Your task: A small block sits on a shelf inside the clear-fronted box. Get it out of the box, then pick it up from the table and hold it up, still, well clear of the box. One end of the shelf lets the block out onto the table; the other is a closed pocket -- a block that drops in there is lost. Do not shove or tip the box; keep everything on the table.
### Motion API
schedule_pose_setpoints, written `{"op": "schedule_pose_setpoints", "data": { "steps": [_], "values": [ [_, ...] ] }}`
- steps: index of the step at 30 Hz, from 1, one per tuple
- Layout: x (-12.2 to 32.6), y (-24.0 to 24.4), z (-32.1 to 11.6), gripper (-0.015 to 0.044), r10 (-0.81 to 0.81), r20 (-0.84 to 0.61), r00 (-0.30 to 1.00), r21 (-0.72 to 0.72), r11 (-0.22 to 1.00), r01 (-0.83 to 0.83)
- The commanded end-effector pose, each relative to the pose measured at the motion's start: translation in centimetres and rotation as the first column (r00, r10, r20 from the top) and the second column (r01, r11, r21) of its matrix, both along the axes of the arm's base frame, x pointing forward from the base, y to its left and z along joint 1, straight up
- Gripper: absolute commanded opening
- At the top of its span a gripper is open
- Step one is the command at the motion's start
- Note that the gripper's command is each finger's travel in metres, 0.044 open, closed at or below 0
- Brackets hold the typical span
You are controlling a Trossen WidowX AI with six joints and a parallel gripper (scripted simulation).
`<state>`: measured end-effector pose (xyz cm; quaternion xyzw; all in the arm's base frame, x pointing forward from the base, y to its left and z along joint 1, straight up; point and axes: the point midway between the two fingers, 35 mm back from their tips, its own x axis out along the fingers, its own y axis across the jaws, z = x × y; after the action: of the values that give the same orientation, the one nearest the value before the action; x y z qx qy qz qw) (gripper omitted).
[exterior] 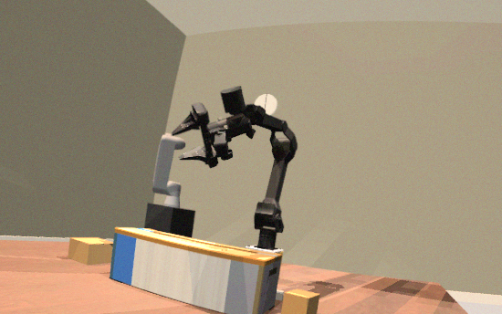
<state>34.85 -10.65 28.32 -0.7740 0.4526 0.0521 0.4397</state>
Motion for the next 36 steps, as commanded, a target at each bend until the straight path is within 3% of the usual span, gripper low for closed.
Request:
{"op": "schedule_pose_setpoints", "data": {
  "steps": [1,6,13,36],
  "values": [
    [1.3,3.6,-5.2,0.0400,0.087,-0.148,0.985,0.120,0.990,-0.070],
    [0.8,8.5,-11.7,0.0400,0.180,-0.355,0.917,0.270,0.959,-0.084],
    [-2.9,14.2,-18.7,0.0400,0.235,-0.628,0.742,0.382,0.924,0.030],
    [-2.9,14.5,-21.4,0.0400,0.235,-0.635,0.736,0.383,0.923,0.035]
  ]
}}
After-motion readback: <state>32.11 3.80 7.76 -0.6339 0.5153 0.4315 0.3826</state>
